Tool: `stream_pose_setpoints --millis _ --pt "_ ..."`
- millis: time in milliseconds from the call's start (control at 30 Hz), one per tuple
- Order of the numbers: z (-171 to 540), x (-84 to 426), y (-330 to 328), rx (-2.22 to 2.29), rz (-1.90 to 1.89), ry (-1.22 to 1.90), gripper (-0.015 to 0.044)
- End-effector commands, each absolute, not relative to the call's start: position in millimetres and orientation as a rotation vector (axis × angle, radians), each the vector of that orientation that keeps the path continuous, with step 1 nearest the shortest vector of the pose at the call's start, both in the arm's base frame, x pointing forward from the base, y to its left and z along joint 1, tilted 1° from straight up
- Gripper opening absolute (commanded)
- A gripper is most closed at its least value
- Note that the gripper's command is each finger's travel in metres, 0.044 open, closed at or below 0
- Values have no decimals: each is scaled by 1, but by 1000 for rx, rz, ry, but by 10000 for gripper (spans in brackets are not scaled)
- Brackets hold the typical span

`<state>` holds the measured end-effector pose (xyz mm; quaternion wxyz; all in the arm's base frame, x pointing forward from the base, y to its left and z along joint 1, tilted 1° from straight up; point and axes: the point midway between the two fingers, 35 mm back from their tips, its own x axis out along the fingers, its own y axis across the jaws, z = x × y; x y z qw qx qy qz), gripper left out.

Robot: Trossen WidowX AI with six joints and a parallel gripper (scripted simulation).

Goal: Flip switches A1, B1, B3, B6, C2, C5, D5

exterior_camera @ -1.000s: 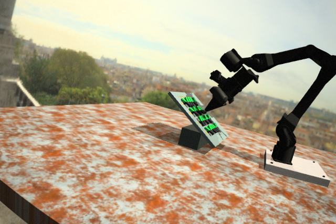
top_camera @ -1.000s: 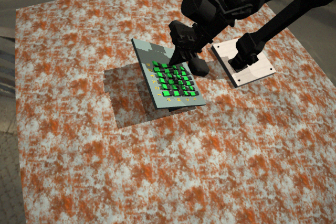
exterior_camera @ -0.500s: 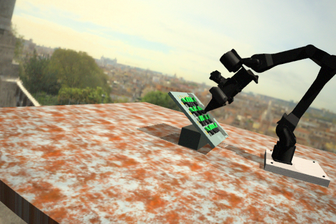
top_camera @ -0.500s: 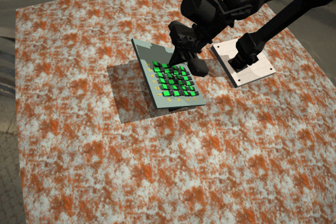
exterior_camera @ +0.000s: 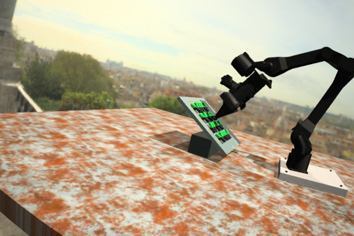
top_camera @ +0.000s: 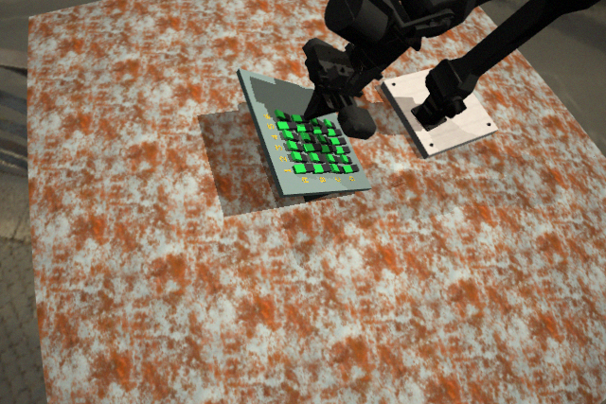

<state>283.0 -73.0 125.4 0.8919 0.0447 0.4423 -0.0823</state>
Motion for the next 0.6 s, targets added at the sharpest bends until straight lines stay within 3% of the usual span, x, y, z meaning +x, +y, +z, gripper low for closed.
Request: stream_pose_setpoints --millis 0,567 --pt "125 284 -73 93 -171 916 0" --pt "144 273 -72 93 -170 926 0"
